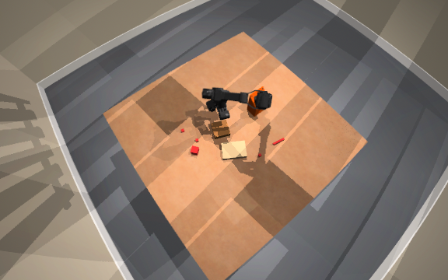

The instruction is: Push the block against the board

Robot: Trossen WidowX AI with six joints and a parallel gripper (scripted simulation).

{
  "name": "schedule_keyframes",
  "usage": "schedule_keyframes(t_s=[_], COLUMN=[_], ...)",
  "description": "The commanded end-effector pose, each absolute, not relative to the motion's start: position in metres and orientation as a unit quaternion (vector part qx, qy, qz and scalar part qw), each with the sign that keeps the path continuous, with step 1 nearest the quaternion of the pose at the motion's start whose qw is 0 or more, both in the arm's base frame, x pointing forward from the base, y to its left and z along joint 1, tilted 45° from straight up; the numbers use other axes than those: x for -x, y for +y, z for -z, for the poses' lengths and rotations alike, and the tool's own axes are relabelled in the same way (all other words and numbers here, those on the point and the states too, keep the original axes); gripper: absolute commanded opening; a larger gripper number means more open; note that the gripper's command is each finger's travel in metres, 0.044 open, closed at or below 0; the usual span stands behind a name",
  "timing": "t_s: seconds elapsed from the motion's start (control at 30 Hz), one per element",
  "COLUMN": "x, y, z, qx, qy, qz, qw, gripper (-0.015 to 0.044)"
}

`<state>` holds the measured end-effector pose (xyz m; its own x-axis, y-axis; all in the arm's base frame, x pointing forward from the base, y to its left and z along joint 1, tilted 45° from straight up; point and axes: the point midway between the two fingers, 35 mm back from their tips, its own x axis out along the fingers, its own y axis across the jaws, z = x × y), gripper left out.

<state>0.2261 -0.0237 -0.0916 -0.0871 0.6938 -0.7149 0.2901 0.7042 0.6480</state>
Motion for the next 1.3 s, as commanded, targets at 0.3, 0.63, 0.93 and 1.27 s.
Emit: schedule_keyframes(t_s=[0.3, 0.63, 0.93, 1.27], x=[-0.226, -0.226, -0.226, -0.224], y=[-0.02, -0.018, -0.008, 0.008], z=[0.086, 0.085, 0.093, 0.105], qx=[-0.207, -0.15, -0.076, 0.04], qy=[0.658, 0.628, 0.582, 0.496], qz=[-0.326, -0.382, -0.449, -0.542], qw=[0.646, 0.661, 0.674, 0.677], gripper=[0.0, 0.0, 0.0, 0.0])
